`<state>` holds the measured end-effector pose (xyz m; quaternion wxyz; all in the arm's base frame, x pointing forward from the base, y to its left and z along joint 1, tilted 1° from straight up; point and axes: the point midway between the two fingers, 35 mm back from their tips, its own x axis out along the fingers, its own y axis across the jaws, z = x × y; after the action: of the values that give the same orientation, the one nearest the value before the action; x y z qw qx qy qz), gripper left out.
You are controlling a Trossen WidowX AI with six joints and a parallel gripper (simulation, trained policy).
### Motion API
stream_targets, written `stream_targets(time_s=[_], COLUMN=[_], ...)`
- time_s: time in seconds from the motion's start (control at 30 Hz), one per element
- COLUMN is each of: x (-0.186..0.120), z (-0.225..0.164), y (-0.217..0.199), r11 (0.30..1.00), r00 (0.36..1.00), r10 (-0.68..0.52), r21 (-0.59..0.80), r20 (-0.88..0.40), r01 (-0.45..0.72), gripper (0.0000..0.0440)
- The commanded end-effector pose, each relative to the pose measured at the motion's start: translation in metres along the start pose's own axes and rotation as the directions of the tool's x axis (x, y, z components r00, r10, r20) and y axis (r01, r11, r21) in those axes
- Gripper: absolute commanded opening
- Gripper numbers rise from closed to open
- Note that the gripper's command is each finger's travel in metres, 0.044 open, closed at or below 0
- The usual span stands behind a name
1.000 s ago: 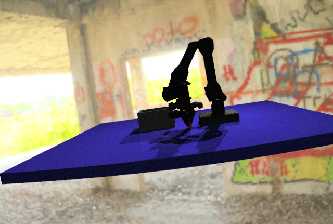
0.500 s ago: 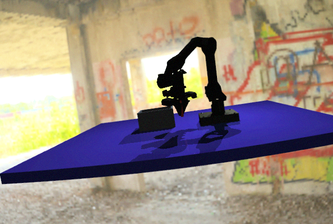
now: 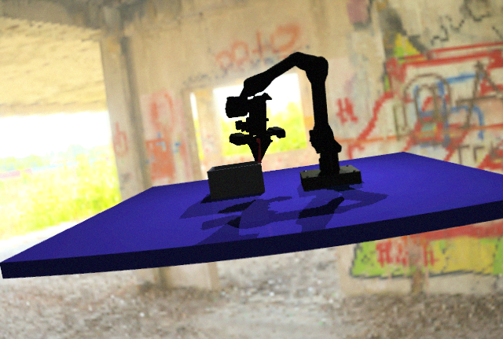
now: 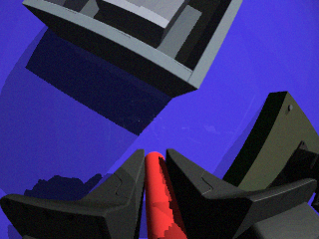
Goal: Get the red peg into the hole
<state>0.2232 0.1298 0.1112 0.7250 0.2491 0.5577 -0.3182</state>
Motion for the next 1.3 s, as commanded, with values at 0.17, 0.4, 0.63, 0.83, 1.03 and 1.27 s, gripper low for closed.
stream_targets(time_s=[0.17,0.4,0.63,0.83,1.03,1.27], x=[-0.002,0.005,0.019,0.035,0.051,0.072], z=[0.042,0.078,0.112,0.136,0.154,0.165], y=[0.007,0.008,0.007,0.005,0.003,0.002], r11=[0.996,0.989,0.986,0.987,0.992,0.998], r00=[0.999,0.997,0.995,0.995,0.997,0.999], r10=[0.004,-0.002,-0.011,-0.014,-0.011,0.000], r21=[0.091,0.145,0.168,0.160,0.126,0.069], r20=[0.051,0.083,0.099,0.094,0.072,0.037], r01=[-0.009,-0.010,-0.006,-0.002,0.002,-0.003], gripper=[0.0000,0.0000,0.0000,0.0000,0.0001,0.0000])
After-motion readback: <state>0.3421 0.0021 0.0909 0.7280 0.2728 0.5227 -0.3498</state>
